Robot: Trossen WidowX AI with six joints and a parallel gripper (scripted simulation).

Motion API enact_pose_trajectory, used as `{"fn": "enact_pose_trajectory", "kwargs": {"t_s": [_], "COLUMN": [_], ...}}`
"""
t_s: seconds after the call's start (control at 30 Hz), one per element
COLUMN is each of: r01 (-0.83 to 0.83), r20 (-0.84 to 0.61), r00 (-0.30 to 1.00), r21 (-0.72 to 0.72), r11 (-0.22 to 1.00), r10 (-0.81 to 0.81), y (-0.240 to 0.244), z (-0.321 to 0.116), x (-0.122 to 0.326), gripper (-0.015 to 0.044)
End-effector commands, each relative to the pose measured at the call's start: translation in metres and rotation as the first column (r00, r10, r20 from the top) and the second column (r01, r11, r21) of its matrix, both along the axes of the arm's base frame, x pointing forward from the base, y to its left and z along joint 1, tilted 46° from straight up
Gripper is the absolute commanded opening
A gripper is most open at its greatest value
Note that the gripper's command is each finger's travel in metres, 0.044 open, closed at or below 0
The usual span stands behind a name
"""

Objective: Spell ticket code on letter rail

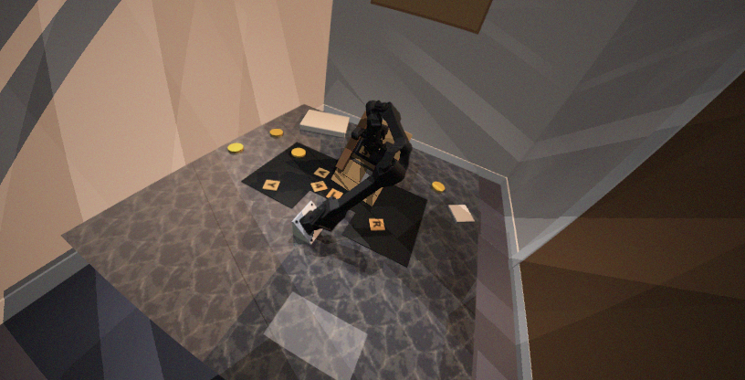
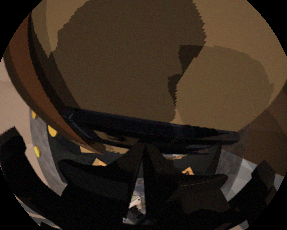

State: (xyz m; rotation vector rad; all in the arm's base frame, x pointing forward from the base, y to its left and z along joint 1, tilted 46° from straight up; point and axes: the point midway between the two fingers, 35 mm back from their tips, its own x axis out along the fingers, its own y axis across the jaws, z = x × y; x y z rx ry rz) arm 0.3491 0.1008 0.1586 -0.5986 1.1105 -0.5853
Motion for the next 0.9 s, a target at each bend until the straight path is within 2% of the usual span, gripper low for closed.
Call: {"fn": "enact_pose_trajectory", "kwargs": {"t_s": [0.0,0.87], "r01": [0.002,0.002], "r20": [0.003,0.004], "r00": [1.0,1.0], "r21": [-0.002,-0.002], "r11": [1.0,1.0], "r10": [-0.002,-0.002], "y": [0.001,0.0068], "z": [-0.0008,-0.007], "x": [0.0001,0.0017], "gripper": [0.0,0.0]}}
